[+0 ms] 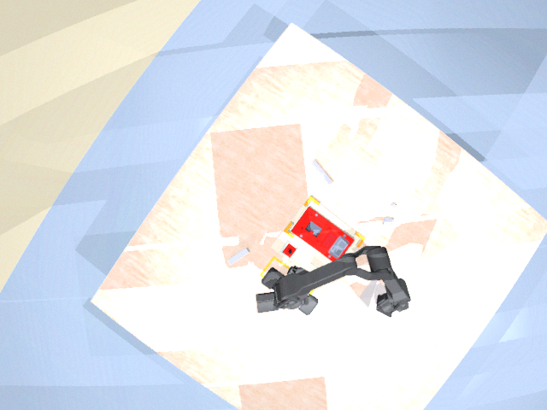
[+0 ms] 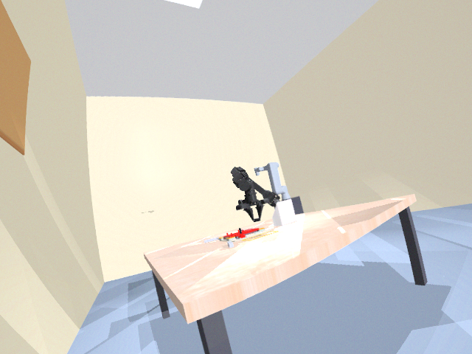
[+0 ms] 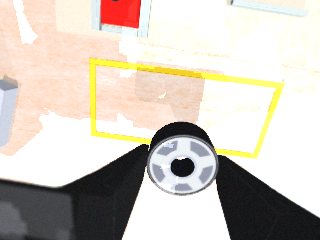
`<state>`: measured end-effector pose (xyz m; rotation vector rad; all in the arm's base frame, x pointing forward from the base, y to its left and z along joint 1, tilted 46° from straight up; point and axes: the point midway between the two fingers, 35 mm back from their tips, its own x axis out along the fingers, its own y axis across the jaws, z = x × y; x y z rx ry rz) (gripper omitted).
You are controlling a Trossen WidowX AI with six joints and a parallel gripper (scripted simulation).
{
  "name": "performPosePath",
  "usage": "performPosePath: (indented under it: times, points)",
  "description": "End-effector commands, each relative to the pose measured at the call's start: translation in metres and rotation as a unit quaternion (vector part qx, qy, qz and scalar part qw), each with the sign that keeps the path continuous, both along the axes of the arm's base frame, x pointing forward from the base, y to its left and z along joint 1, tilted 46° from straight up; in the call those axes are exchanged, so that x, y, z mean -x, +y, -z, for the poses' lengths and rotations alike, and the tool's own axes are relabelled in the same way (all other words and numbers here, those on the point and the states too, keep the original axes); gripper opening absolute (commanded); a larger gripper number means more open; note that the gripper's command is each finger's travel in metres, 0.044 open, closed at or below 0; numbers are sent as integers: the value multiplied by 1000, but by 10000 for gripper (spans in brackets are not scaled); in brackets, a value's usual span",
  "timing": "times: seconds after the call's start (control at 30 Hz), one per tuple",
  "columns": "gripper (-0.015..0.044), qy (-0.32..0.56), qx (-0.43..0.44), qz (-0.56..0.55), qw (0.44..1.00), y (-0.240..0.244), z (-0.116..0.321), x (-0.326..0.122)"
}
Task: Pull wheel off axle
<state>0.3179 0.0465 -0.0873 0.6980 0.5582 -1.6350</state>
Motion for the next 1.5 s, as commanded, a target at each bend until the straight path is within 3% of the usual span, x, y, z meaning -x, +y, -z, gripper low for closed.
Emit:
performPosePath:
  times: [0.0,0.47,0.83,1.07,1.2,1.37,1.47]
  points:
    - [0,0,2,-3,1000,-13,13,1]
    - [0,0,4,-3,1000,-58,56,9]
    - [289,4,3,4,1000,-54,51,10]
    - [300,1,3,-2,1000,-14,12,4]
    - [300,0,3,-3,1000,-13,11,4]
    - [431,1,0,-6,1000,0,-15,42]
    - [440,3,1,-3,1000,8,-39,76]
